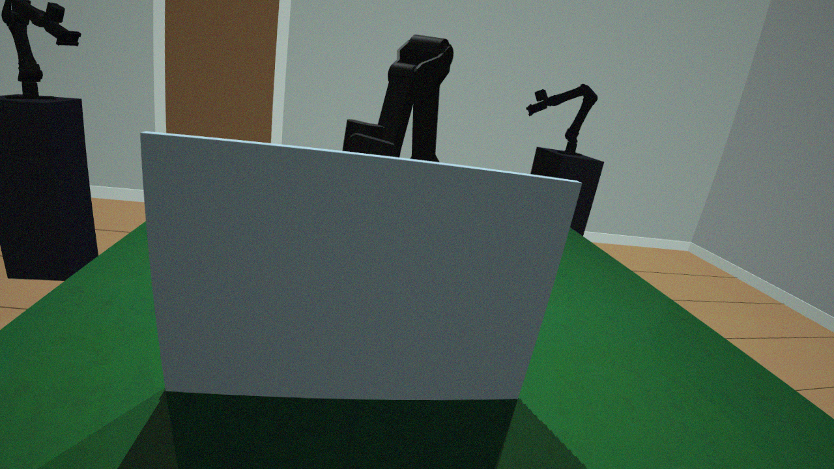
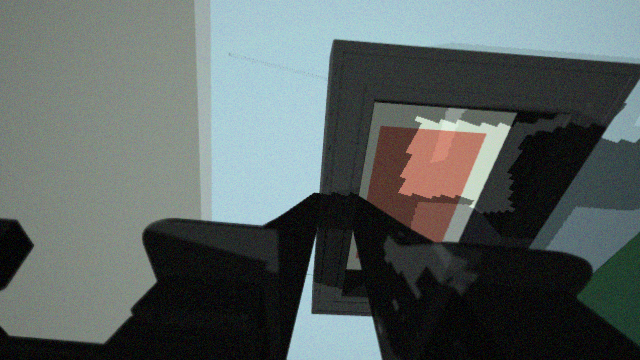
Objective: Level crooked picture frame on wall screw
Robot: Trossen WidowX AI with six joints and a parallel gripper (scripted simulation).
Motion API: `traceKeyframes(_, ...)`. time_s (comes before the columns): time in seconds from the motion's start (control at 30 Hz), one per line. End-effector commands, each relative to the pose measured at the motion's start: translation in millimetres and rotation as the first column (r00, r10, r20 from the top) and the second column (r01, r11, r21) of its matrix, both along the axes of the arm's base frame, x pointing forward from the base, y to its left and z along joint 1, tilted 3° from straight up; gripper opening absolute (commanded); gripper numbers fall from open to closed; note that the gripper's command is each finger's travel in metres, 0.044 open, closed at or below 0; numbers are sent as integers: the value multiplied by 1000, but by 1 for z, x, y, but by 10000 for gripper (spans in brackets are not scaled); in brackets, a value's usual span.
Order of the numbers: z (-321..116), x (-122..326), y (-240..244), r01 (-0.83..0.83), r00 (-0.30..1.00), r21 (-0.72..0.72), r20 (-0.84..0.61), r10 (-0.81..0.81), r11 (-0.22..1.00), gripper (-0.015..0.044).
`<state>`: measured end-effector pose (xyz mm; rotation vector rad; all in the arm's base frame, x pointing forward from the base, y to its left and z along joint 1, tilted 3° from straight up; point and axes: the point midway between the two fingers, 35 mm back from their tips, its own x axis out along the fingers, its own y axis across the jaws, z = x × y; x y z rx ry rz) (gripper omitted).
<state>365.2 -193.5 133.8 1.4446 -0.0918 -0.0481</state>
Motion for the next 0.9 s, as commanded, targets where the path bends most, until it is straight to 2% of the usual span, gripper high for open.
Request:
traceKeyframes(0.0, 0, 0, -1, 3, 1000, -5, -2, -3, 1000, 36)
traceKeyframes(0.1, 0, 0, -1, 3, 1000, -5, -2, -3, 1000, 0)
traceKeyframes(0.87, 4, 0, 1, 3, 1000, -5, -2, -3, 1000, 0)
